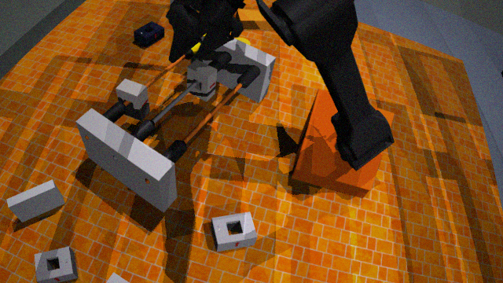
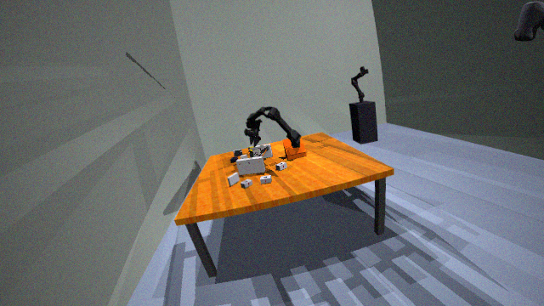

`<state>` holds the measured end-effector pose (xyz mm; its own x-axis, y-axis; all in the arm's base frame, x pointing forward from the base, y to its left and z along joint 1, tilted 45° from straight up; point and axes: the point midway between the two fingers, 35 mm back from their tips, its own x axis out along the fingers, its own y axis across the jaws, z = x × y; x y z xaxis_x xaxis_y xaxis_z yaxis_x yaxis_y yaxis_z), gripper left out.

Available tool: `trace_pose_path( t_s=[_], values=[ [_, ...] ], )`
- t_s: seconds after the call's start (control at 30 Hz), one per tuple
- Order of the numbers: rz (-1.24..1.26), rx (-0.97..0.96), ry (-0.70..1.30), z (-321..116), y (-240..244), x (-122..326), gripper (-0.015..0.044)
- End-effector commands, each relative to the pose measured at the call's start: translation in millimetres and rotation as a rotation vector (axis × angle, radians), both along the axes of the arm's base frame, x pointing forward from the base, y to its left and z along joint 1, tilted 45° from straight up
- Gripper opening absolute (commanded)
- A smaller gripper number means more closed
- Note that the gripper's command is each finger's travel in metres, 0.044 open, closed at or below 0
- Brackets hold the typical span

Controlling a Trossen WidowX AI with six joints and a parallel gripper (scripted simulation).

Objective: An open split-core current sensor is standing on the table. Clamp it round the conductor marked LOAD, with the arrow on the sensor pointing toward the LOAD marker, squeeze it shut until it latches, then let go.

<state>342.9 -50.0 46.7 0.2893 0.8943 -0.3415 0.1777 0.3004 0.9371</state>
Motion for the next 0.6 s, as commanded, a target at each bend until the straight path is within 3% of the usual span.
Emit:
trace_pose_path(
  t_s=[0.0,0.3,0.57],
  values=[
    [-0.020,-0.066,-0.616,-11,-24,-18,0.0440],
    [-0.039,-0.227,-0.990,-16,-37,-25,0.0440],
    [-0.041,-0.238,-1.010,-17,-38,-25,0.0440]
  ],
)
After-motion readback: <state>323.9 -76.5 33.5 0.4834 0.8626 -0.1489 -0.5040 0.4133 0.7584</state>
